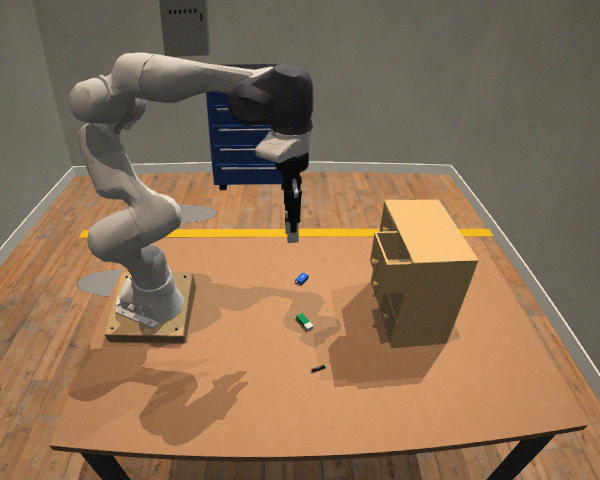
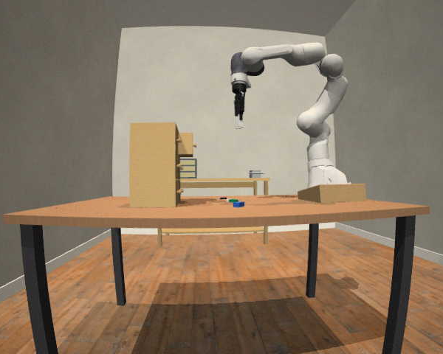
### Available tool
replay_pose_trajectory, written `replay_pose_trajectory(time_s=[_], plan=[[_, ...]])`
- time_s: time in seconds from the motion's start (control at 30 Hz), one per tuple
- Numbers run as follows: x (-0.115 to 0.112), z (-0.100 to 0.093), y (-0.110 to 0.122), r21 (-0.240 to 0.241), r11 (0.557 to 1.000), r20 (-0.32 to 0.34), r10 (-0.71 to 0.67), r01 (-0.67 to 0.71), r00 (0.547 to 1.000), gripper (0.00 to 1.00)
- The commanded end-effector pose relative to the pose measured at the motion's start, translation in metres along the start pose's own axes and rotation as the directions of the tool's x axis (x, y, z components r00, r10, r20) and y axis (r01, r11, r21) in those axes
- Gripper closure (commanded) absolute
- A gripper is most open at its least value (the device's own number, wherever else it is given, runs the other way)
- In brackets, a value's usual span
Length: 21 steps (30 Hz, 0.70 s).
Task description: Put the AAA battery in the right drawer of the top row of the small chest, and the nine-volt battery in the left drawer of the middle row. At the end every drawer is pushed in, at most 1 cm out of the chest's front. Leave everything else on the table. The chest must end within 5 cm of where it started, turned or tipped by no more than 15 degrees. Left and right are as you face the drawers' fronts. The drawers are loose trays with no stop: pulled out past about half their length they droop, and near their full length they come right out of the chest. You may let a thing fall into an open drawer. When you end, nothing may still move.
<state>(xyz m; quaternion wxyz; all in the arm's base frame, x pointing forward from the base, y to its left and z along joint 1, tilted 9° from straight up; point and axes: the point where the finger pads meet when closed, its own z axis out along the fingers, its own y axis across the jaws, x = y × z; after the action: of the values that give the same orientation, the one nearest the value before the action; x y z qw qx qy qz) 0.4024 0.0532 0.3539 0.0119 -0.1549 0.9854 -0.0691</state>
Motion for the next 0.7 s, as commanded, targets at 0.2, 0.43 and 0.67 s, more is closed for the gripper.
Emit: replay_pose_trajectory(time_s=[0.2, 0.43, 0.67], plan=[[-0.013, 0.009, -0.034, 0.010, 0.913, 0.036, -0.409, 0.408, 0.912, 0.80], [-0.019, 0.018, -0.049, 0.019, 0.813, 0.050, -0.582, 0.582, 0.812, 0.80], [-0.023, 0.024, -0.058, 0.030, 0.728, 0.054, -0.686, 0.685, 0.726, 0.80]])
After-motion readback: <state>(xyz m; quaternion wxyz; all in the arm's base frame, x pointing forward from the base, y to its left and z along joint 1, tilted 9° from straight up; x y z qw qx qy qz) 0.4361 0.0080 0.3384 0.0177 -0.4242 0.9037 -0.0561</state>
